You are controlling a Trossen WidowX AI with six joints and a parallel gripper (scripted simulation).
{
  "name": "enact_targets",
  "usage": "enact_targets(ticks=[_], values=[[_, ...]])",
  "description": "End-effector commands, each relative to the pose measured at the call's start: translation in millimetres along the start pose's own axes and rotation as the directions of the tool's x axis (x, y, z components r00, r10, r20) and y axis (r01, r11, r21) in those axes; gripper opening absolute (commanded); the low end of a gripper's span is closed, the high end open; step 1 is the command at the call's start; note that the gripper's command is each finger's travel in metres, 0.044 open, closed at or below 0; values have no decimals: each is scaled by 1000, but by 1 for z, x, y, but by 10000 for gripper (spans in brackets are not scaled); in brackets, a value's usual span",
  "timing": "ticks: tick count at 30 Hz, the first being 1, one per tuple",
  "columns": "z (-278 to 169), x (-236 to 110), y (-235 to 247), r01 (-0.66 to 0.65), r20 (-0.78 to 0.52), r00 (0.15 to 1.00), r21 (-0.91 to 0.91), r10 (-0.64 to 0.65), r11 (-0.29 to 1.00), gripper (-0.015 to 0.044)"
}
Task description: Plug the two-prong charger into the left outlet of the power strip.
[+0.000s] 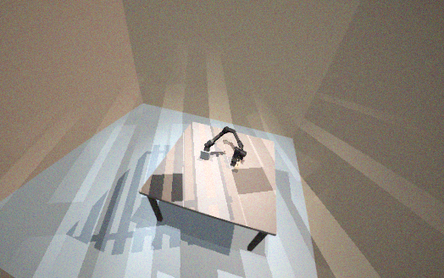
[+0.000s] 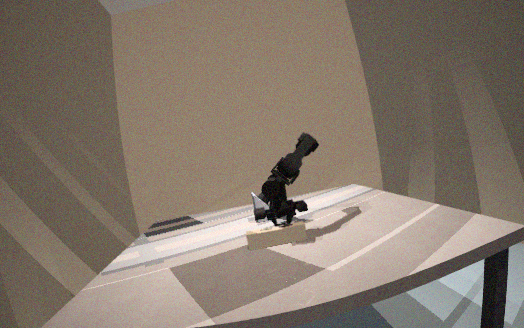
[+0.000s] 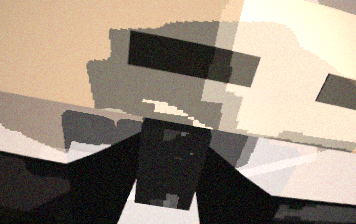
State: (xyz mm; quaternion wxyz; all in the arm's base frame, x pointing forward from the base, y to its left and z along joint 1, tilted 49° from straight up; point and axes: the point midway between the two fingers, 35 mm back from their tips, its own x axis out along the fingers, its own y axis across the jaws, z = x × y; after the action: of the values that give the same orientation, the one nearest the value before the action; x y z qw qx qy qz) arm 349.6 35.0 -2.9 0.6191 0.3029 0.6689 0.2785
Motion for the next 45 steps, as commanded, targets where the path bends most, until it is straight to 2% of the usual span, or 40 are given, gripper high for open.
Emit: enact_targets(ticks=[1,45], values=[[2,-1,1,-4,3,1000,6,4,1000,0],[17,-1,1,-4,4,1000,5,4,1000,0]])
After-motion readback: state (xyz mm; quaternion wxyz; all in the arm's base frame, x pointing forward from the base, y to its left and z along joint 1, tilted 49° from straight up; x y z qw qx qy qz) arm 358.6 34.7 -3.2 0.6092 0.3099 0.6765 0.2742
